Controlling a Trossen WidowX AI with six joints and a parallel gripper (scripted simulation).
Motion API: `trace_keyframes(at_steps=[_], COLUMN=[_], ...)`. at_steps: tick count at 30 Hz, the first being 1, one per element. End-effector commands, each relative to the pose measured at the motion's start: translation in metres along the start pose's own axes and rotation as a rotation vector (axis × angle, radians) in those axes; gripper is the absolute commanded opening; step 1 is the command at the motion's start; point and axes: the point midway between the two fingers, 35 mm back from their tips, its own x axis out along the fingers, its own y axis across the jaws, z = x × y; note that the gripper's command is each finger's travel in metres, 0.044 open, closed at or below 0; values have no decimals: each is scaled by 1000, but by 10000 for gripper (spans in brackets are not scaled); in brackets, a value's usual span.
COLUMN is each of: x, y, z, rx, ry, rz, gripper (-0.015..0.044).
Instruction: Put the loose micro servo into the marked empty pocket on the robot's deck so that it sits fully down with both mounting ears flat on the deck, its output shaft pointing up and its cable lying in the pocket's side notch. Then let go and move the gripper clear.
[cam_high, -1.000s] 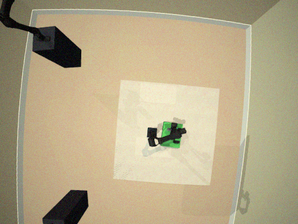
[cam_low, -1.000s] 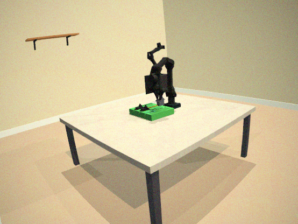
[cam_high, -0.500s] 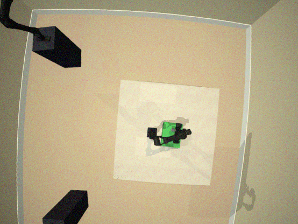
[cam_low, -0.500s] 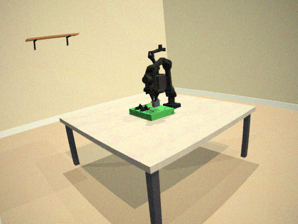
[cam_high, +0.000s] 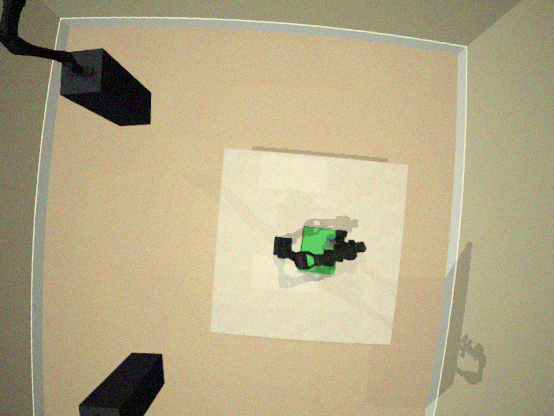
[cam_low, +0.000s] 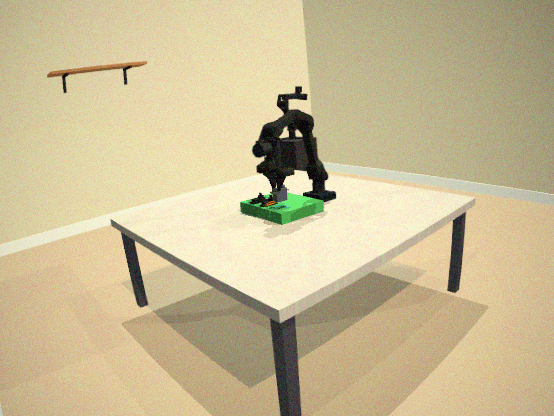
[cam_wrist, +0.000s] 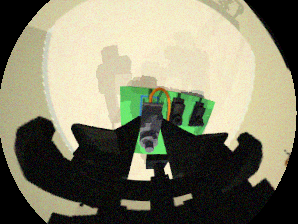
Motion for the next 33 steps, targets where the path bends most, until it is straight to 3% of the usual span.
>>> trace_keyframes(at_steps=[1, 33], x=[1, 25], y=[0, -1], z=[5, 5], rx=[-5, -5], ry=[3, 3], rz=[-3, -3], gripper=[0, 0])
